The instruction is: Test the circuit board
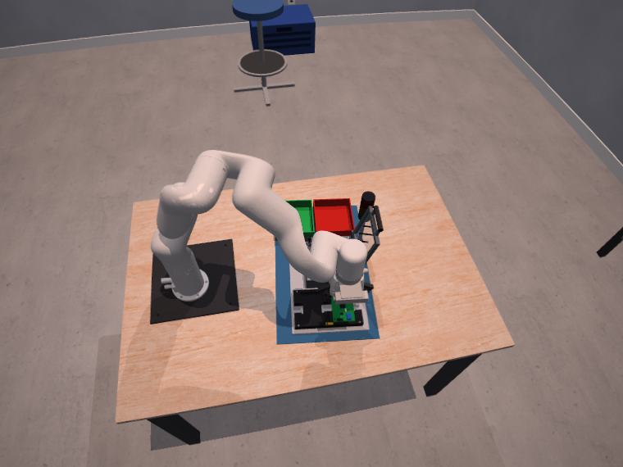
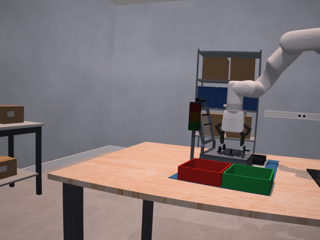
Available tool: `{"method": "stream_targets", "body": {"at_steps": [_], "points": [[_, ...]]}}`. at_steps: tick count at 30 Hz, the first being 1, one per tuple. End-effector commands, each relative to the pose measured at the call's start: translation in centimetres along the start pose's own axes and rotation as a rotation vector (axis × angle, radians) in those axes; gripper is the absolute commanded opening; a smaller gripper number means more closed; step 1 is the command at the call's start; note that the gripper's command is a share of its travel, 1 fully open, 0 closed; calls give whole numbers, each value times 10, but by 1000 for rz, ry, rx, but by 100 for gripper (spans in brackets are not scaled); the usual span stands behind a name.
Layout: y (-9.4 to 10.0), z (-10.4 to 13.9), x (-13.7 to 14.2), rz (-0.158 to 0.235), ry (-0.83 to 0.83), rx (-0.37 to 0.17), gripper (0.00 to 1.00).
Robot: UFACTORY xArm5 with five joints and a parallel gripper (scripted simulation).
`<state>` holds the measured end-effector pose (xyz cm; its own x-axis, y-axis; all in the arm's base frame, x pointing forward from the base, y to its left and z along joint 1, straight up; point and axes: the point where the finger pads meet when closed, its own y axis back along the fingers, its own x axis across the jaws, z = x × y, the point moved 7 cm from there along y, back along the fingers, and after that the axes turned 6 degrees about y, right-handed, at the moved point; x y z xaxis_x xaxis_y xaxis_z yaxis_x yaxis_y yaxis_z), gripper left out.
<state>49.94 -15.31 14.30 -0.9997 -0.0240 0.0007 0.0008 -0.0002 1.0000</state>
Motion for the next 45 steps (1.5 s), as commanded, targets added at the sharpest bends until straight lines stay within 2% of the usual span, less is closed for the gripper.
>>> {"method": "stream_targets", "body": {"at_steps": [1, 18, 45], "points": [[-2, 0, -1, -4, 0, 1, 100], [-36, -1, -3, -4, 0, 1, 100], [-45, -1, -3, -4, 0, 1, 100]]}}
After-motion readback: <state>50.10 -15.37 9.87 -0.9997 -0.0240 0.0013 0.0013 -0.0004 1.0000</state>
